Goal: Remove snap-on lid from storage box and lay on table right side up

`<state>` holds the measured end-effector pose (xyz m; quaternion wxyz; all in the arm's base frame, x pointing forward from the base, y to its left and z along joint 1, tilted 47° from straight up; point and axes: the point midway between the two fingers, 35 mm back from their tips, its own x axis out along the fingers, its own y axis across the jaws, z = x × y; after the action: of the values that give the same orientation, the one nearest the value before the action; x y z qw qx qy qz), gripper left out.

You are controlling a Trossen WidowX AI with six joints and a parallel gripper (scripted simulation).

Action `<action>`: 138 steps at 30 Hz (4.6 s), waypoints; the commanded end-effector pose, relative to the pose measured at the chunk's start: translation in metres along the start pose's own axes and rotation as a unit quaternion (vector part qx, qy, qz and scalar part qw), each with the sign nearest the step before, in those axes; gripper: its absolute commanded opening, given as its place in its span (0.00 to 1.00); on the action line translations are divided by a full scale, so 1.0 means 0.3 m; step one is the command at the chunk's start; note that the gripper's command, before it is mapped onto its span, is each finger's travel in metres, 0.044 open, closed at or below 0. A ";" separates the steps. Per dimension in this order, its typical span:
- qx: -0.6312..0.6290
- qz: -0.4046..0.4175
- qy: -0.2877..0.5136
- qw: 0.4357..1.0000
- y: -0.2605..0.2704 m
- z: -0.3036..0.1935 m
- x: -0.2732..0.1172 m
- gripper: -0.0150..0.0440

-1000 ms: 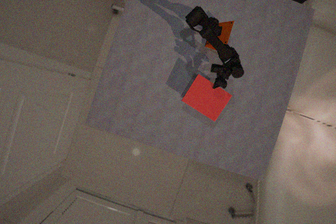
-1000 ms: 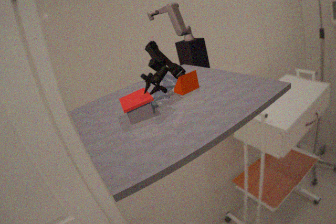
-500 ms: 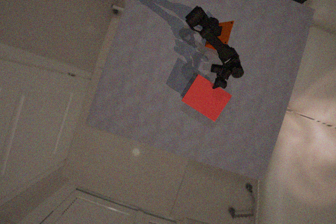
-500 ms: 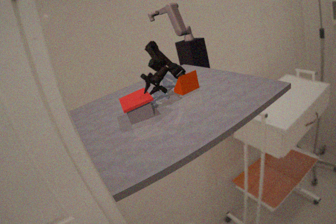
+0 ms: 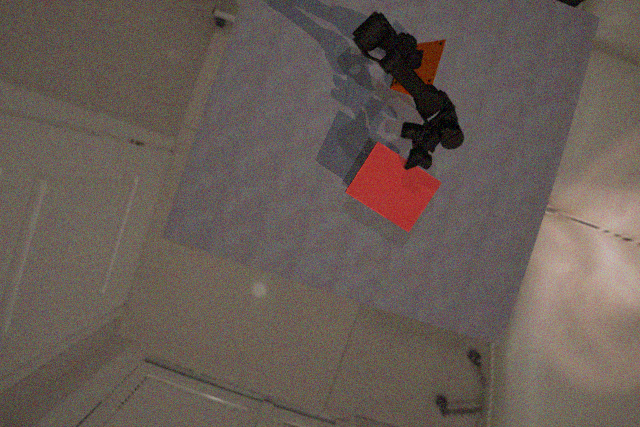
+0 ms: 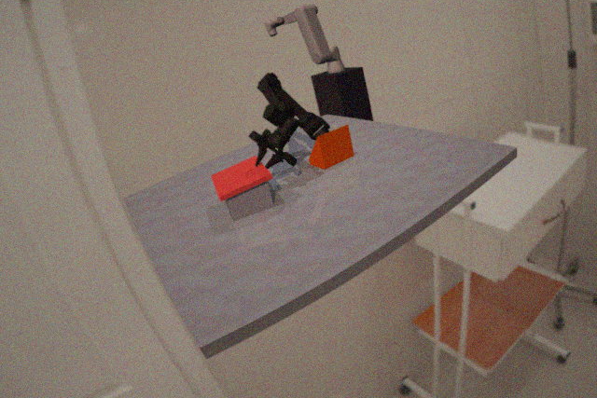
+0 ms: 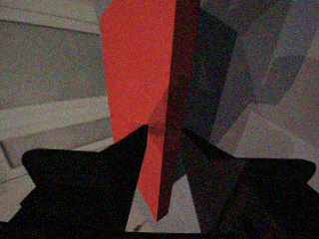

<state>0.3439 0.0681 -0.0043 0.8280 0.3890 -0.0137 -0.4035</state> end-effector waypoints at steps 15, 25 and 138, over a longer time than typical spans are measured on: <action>-0.001 0.000 0.001 1.000 0.003 -0.002 0.005 0.25; -0.001 0.000 0.001 1.000 0.005 -0.002 0.007 0.25; 0.001 -0.001 0.003 1.000 0.386 0.001 -0.112 0.25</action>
<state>0.3965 0.1286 0.0766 0.8273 0.3887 -0.0074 -0.4054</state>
